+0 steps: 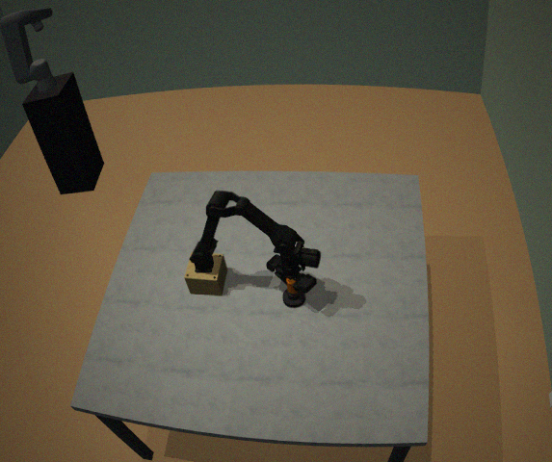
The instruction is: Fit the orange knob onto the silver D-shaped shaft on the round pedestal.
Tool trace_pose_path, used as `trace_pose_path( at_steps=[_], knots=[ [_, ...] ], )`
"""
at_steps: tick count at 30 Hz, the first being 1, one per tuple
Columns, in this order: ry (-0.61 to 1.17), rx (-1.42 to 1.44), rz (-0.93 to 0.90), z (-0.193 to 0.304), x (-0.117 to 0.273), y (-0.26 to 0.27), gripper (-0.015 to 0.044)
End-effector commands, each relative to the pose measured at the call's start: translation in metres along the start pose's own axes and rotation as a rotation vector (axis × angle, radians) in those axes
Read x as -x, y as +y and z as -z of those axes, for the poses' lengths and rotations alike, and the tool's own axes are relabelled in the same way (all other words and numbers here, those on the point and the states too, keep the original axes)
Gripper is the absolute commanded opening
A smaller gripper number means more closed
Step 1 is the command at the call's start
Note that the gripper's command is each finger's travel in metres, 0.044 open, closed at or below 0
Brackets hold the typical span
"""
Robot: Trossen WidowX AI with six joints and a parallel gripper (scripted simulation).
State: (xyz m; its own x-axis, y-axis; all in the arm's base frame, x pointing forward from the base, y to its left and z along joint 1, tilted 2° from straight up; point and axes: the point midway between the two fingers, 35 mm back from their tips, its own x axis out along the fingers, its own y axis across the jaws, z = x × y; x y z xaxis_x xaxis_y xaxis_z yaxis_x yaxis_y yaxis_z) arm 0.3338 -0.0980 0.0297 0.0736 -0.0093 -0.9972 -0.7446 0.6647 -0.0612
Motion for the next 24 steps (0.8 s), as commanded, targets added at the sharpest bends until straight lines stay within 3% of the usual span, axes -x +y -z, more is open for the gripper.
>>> trace_pose_path(
  at_steps=[1,16,24],
  knots=[
    [-0.003,0.006,0.001,-0.0007,-0.0005,-0.0005,0.0000],
    [-0.003,0.014,0.001,-0.0004,0.0044,-0.0008,0.0000],
    [-0.003,0.215,0.001,-0.0005,0.0045,-0.0010,0.0000]
  ],
)
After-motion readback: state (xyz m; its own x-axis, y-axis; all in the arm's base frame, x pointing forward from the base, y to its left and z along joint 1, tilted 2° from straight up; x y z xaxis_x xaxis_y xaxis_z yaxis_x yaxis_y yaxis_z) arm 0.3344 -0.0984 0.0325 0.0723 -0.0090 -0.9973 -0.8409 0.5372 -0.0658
